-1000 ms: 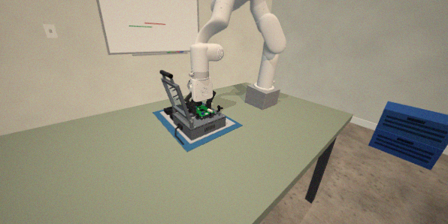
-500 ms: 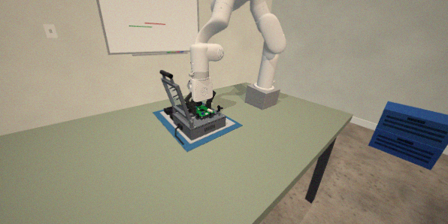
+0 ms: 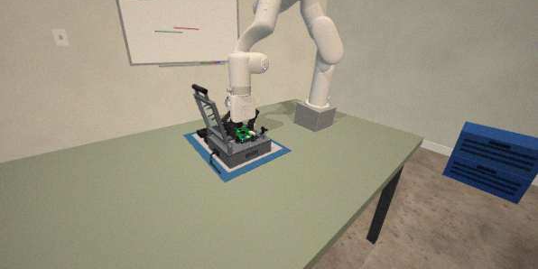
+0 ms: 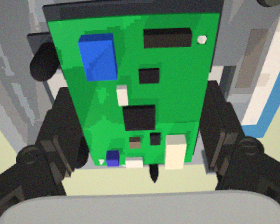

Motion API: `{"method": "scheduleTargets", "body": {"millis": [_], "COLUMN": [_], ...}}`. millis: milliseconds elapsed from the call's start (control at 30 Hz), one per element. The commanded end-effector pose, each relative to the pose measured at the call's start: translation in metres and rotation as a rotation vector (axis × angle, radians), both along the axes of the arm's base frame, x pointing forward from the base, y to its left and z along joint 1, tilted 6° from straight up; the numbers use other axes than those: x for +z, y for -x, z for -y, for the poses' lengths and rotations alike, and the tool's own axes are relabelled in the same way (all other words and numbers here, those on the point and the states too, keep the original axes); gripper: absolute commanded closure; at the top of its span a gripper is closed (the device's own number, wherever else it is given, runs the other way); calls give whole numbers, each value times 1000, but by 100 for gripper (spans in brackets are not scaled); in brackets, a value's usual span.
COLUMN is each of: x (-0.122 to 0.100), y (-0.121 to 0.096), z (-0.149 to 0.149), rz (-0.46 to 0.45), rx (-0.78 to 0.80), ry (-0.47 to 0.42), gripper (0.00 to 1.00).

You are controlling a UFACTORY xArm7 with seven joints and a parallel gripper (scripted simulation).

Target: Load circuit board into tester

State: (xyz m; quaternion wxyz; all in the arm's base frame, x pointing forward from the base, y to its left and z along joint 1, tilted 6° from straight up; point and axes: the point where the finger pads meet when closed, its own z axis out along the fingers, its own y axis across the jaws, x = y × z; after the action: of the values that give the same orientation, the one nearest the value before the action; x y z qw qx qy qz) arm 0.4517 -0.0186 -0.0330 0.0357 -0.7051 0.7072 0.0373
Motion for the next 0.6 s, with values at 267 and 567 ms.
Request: {"method": "scheduleTargets", "body": {"millis": [267,567], "x": [1,0], "y": [-2,-2], "z": [0,0], "rz": [5,5], "rx": [0,0], "ry": [1,1], "gripper": [21,21]}}
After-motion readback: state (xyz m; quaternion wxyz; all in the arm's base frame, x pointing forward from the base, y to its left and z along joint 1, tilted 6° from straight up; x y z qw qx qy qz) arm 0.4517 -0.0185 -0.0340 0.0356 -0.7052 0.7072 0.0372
